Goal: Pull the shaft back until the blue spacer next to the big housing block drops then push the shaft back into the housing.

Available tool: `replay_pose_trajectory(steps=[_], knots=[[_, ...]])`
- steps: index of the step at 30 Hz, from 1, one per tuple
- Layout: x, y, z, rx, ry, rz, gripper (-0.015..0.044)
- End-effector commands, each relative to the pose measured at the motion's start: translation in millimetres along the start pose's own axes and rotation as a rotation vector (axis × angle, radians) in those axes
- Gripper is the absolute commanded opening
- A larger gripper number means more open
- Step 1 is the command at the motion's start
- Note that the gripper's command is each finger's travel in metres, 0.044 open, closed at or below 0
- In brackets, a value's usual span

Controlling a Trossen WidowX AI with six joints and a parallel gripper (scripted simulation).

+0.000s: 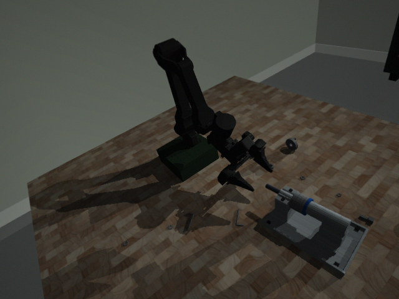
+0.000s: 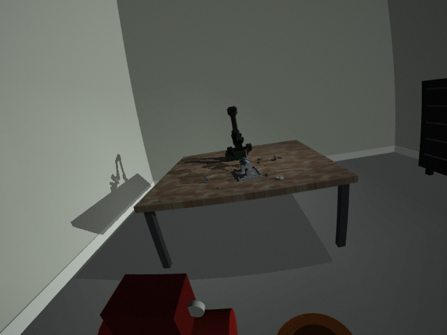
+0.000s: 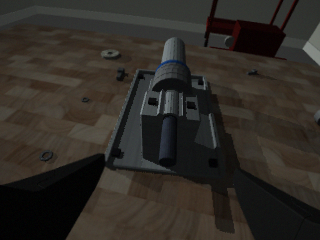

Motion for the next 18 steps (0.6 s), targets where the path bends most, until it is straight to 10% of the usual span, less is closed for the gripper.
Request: replay_pose_trajectory(steps=[1,18], knots=[[0.0,0.4,0.2,0.003,-0.001,0.004,0.044],[1.6,0.1,-20.1,0.003,-0.003,0.003,0.044]])
Point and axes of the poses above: the point midway between the two fingers, 35 mm back from their tips, its own z axis back along the fingers, its own y axis across the jaws, x = y × z, the point moved 4 cm from there along z, back along the fingers, and after that the axes turned 13 degrees about z, right-handed, at the moved point
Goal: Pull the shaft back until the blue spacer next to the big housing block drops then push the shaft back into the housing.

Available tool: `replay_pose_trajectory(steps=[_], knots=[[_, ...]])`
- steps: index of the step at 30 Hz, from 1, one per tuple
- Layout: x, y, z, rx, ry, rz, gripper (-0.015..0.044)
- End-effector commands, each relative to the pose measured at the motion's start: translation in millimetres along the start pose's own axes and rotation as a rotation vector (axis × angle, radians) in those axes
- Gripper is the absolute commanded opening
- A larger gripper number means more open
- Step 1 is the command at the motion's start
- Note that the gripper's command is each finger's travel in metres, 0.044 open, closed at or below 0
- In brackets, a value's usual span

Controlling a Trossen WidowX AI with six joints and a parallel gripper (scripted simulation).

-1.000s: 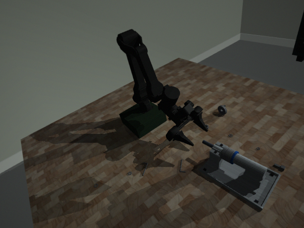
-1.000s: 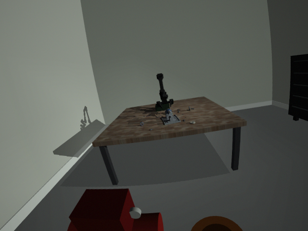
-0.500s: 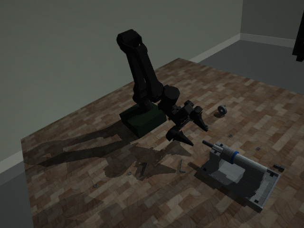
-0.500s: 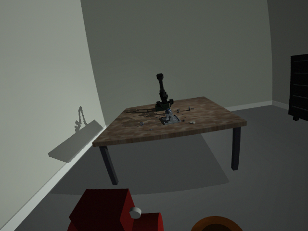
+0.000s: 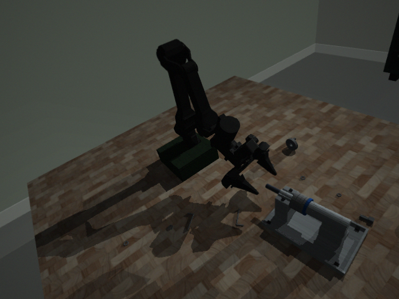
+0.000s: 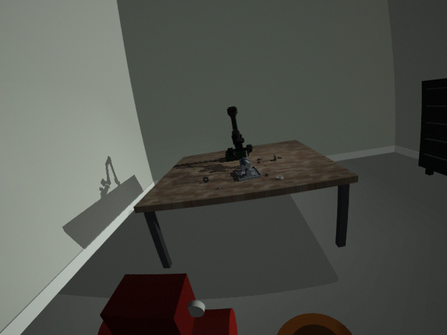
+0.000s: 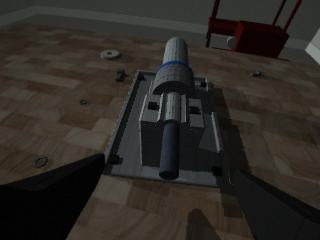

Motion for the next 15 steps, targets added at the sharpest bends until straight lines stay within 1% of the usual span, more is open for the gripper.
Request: replay_pose_trajectory(steps=[1,15], knots=[[-0.3,-0.2,-7.1,-0.003,0.002,-0.001,0.044],[-1.5,0.6,-26.8,-0.003,0.001,-0.001,0.044]])
Point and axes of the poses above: the point midway between the two fingers, 35 mm back from their tips, its own z axis back along the fingers, its own y axis across the jaws, x = y × z, the point moved 4 cm from there along z, back along the fingers, and after that the axes turned 13 degrees about z, right-handed, at the moved point
